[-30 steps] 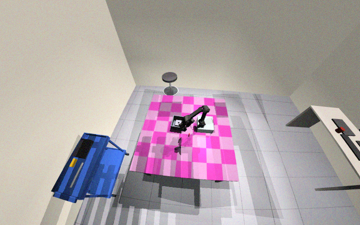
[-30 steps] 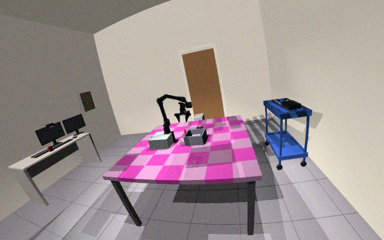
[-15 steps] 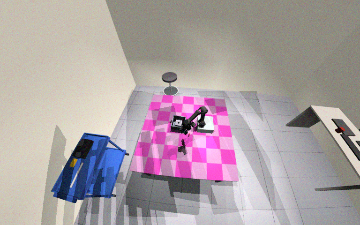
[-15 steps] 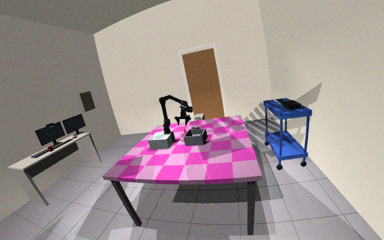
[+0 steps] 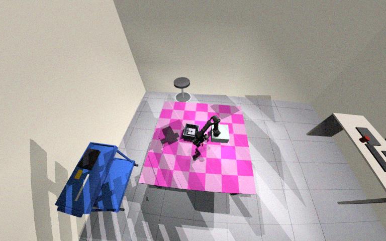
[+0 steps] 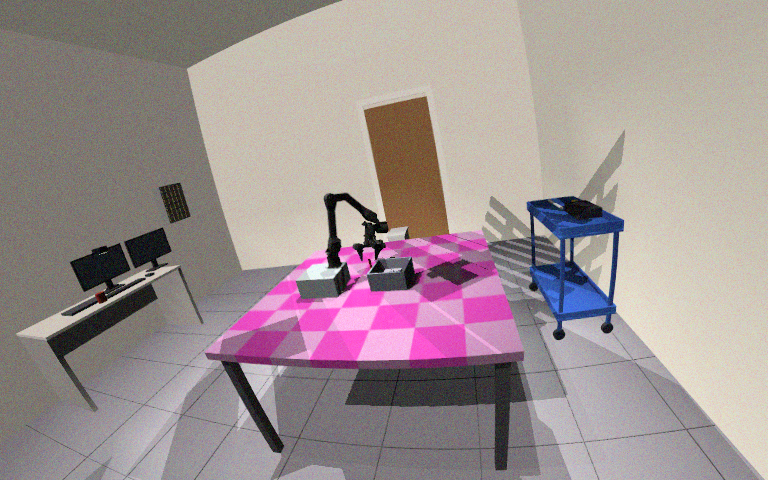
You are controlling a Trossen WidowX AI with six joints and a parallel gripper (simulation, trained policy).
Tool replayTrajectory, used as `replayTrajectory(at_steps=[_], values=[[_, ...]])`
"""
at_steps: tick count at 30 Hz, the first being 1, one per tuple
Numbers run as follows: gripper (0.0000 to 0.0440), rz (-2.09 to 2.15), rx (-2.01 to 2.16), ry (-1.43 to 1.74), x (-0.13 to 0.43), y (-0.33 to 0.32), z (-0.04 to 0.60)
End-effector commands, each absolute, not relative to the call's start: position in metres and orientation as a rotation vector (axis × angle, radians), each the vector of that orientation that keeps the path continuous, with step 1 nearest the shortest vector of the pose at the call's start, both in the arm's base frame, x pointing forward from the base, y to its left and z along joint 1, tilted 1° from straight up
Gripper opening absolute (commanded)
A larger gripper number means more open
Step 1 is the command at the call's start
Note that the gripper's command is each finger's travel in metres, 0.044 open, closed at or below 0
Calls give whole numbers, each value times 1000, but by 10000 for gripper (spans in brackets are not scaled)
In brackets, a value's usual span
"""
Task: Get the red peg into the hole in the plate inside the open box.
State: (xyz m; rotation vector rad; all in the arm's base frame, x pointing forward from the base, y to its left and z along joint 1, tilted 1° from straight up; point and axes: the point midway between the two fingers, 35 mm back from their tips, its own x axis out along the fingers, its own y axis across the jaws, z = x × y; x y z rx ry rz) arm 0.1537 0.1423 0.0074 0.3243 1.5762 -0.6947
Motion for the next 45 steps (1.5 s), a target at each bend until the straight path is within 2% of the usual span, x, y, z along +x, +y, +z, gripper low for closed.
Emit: replayTrajectory(at_steps=[1, 6, 8, 24, 45], values=[[440, -689, 346, 1572, 154, 144, -8], [435, -676, 359, 1565, 156, 145, -25], [413, -675, 360, 1567, 156, 145, -30], [7, -760, 296, 1624, 138, 132, -63], [0, -732, 296, 1508, 177, 144, 1]])
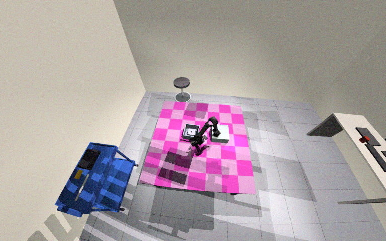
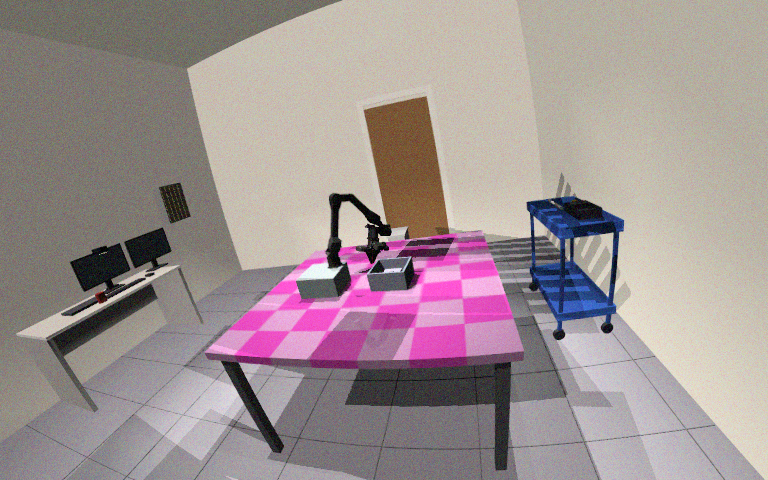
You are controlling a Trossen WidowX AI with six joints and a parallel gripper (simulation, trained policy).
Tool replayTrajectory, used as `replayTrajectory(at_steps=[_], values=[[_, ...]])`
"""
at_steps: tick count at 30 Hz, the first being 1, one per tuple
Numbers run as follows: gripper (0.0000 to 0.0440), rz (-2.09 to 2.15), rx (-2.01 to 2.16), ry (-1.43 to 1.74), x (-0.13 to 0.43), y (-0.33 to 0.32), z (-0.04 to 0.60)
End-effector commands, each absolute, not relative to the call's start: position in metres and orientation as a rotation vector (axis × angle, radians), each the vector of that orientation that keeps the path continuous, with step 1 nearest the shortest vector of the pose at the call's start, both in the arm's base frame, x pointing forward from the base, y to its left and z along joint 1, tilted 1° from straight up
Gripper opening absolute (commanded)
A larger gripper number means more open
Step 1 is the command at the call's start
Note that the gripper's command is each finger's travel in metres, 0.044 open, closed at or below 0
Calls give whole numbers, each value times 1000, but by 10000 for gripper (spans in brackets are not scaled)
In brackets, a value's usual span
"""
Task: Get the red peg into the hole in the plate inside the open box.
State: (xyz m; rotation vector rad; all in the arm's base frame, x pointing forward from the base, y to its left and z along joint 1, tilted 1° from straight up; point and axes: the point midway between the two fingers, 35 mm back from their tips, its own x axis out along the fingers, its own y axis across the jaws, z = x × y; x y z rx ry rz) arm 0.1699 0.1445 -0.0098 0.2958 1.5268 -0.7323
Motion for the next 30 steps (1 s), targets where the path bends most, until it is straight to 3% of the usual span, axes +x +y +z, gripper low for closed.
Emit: replayTrajectory(at_steps=[1, 30], values=[[0, -733, 297, 1502, 179, 144, 5], [0, -895, 502, 1304, 271, 88, 74]])
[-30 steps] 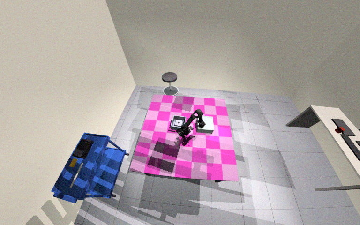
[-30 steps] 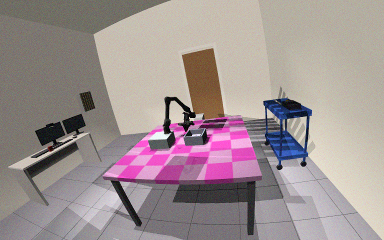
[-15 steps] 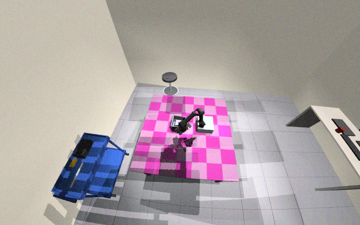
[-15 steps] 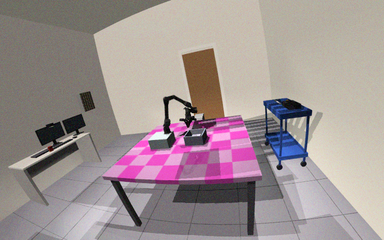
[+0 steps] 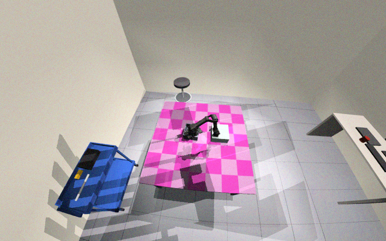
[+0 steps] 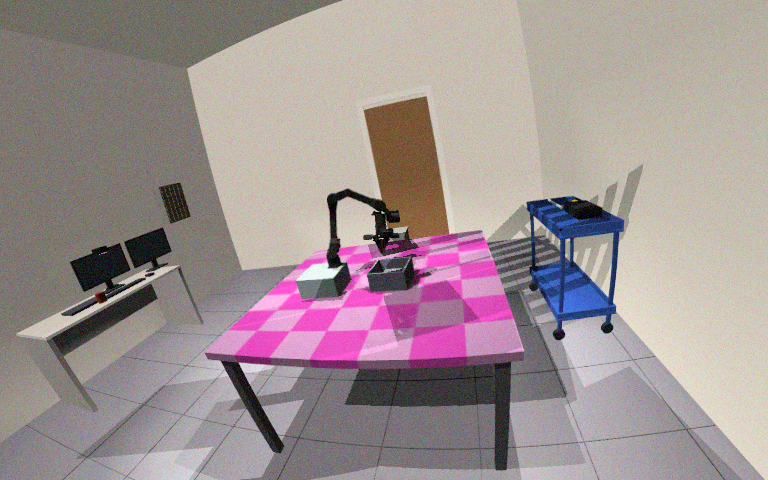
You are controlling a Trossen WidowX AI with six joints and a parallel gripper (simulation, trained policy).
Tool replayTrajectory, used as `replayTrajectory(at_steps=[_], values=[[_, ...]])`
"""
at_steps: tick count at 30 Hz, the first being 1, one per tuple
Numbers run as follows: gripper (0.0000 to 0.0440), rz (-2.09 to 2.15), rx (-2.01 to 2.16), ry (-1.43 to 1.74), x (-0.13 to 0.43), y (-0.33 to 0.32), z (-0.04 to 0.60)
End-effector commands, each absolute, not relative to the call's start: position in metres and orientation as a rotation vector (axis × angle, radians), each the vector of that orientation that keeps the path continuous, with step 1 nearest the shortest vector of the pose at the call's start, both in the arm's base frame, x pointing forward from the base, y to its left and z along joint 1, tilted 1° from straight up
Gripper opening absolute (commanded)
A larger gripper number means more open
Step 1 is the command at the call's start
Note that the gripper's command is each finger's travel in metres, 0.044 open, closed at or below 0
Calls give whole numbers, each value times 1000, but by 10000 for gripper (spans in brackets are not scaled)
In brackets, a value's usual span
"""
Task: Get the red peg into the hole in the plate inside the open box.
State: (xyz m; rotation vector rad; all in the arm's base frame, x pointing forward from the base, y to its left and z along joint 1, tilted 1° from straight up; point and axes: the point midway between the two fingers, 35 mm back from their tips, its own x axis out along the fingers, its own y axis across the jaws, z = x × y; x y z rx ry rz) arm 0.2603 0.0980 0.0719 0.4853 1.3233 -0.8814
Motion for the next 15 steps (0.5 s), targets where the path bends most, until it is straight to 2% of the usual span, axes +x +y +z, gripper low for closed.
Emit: replayTrajectory(at_steps=[1, 15], values=[[0, -899, 508, 1300, 274, 84, 75], [0, -906, 556, 1291, 318, 28, 63]])
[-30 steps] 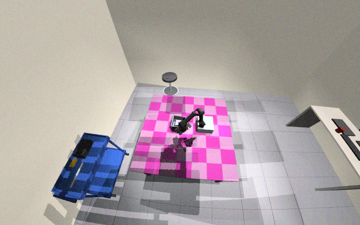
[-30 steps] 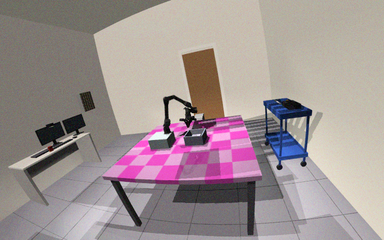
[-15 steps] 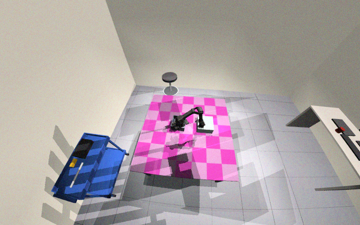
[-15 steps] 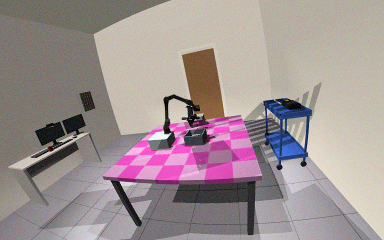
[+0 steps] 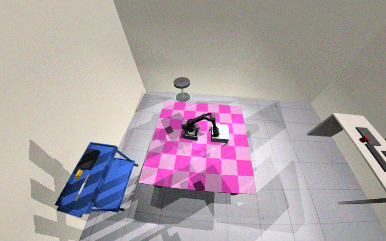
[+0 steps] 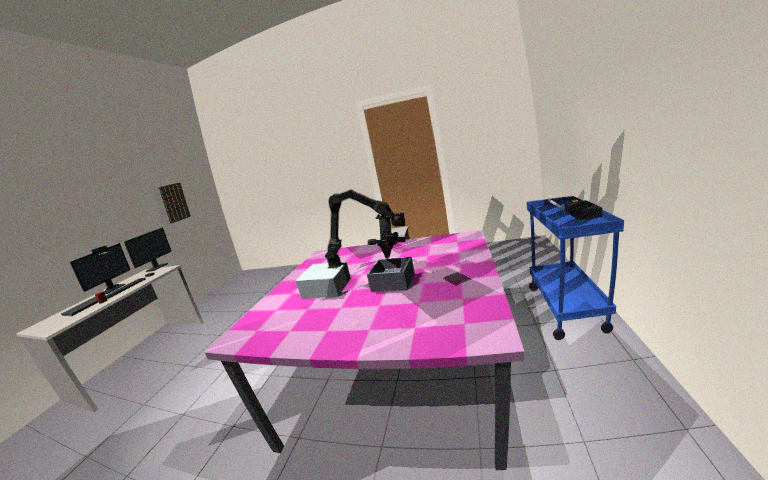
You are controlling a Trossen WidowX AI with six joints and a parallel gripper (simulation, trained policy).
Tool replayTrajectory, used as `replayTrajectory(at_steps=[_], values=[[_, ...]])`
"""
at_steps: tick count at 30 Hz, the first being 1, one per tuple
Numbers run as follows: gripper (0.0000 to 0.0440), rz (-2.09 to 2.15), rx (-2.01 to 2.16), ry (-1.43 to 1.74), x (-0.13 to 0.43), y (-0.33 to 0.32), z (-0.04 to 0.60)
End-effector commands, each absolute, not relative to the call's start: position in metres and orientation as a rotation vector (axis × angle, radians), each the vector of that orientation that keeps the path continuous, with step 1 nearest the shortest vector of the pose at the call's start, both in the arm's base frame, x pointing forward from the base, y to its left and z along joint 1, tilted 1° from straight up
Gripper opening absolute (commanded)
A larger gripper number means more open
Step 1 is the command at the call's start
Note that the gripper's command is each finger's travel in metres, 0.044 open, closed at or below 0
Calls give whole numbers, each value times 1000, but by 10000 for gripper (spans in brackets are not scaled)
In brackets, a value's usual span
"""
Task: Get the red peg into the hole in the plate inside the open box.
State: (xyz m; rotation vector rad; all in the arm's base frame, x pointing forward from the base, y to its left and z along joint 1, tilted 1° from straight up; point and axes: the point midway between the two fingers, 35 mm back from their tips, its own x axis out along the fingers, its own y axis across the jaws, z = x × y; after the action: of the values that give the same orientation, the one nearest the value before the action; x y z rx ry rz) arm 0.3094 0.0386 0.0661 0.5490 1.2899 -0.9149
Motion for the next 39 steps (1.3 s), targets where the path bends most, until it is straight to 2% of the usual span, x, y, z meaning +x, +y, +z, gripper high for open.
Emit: replayTrajectory(at_steps=[1, 15, 17, 21, 25, 35, 38, 39], values=[[0, -902, 557, 1295, 320, 25, 61], [8, -787, 544, 1389, 336, -1, 22], [43, -770, 539, 1409, 335, -1, 15], [139, -752, 542, 1438, 336, -3, 4], [166, -722, 533, 1447, 343, -9, 2], [380, -685, 596, 1472, 371, -12, 13], [437, -662, 615, 1473, 382, -11, 17], [440, -651, 628, 1467, 387, -10, 19]])
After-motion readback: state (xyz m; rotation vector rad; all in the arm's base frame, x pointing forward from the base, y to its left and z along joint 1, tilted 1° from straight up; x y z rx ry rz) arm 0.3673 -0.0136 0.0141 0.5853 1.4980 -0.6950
